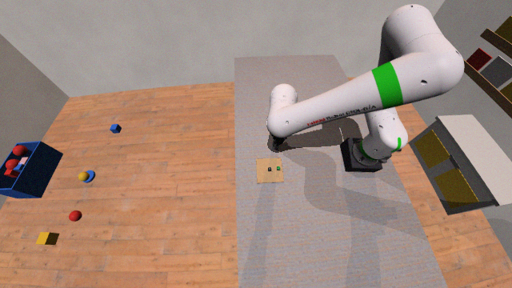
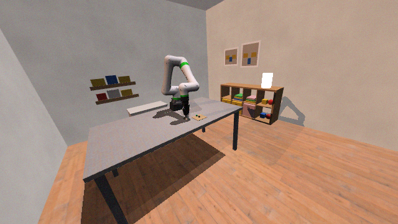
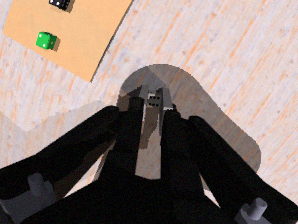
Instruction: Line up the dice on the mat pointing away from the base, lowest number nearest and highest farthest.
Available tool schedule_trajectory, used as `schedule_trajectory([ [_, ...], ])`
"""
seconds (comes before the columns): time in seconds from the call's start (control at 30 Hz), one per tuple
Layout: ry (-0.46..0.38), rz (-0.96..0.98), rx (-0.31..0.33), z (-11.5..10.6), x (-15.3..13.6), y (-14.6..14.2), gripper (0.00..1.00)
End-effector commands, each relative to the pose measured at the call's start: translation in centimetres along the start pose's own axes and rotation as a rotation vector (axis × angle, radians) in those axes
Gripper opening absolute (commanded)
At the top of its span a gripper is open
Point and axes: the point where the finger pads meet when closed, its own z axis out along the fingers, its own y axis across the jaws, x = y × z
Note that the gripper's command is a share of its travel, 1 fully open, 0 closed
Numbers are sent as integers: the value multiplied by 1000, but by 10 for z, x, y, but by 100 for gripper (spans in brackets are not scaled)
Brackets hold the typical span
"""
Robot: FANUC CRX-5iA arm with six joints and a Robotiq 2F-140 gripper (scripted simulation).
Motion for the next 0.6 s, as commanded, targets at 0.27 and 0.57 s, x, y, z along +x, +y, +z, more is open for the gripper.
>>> schedule_trajectory([
  [0.27, 0, 0, 0, -2, 0, 0, 7],
  [0.57, 0, 0, 0, -50, 0, 0, 7],
])
